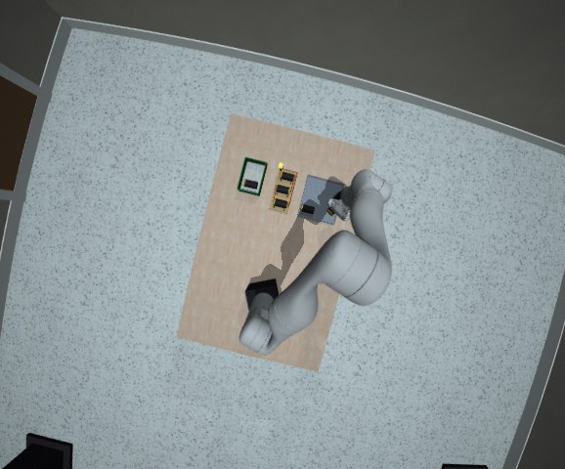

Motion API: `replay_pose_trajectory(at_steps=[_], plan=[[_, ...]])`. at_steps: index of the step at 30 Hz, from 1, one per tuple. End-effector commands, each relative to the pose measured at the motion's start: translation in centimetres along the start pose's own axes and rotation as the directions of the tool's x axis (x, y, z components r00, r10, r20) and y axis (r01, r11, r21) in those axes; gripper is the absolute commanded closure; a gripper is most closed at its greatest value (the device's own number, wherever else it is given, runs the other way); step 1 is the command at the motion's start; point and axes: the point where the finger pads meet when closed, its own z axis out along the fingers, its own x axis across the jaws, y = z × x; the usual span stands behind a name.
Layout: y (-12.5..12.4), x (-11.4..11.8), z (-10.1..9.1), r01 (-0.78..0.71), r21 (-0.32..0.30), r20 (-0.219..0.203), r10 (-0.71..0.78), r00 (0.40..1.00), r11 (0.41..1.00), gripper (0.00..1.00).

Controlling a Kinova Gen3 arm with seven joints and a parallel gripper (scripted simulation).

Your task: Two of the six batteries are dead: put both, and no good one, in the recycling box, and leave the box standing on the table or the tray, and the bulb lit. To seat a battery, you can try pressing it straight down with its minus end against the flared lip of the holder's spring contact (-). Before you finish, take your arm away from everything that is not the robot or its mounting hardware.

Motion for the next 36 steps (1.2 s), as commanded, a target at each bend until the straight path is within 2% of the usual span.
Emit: replay_pose_trajectory(at_steps=[1,9,21,23,36], plan=[[-0.17,0.24,-0.22,-0.081,0.000,0.001,0.081,0.997,0.997,0.43],[0.14,0.33,-0.20,-0.227,-0.009,-0.004,0.227,0.974,0.974,0.43],[0.10,0.30,-0.17,-0.498,-0.007,-0.006,0.498,0.867,0.867,0.43],[0.10,0.30,-0.17,-0.498,-0.007,-0.006,0.498,0.867,0.867,0.43],[0.09,0.29,-0.17,-0.708,-0.005,-0.007,0.708,0.706,0.706,0.43]])
